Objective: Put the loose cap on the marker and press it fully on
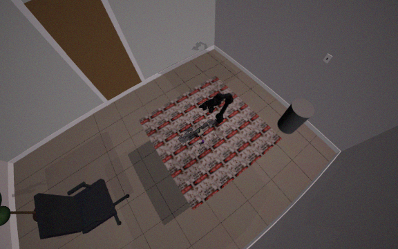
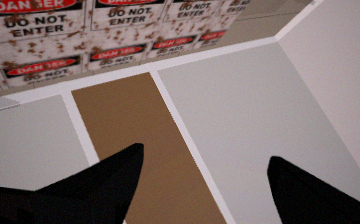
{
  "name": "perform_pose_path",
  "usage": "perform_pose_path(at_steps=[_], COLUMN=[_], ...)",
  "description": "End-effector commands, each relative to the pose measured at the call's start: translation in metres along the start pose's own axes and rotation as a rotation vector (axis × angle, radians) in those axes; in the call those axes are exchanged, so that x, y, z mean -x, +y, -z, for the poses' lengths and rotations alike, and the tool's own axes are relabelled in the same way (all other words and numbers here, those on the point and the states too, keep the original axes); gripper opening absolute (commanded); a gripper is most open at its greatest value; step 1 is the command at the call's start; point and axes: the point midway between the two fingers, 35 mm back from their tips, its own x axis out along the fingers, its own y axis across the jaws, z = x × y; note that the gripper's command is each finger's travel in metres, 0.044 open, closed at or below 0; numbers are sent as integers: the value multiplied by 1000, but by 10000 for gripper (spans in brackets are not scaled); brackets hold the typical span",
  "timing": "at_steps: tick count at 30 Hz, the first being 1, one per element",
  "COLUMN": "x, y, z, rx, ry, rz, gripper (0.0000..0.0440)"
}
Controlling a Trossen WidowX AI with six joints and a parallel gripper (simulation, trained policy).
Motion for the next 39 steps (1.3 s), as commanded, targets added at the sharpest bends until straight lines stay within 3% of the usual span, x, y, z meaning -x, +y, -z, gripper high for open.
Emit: perform_pose_path(at_steps=[1, 39], x=[-8, -61], y=[-9, -60], z=[-12, -125], rx=[3, -11], ry=[-36, -317], rz=[-13, -163], gripper=[312, 317])
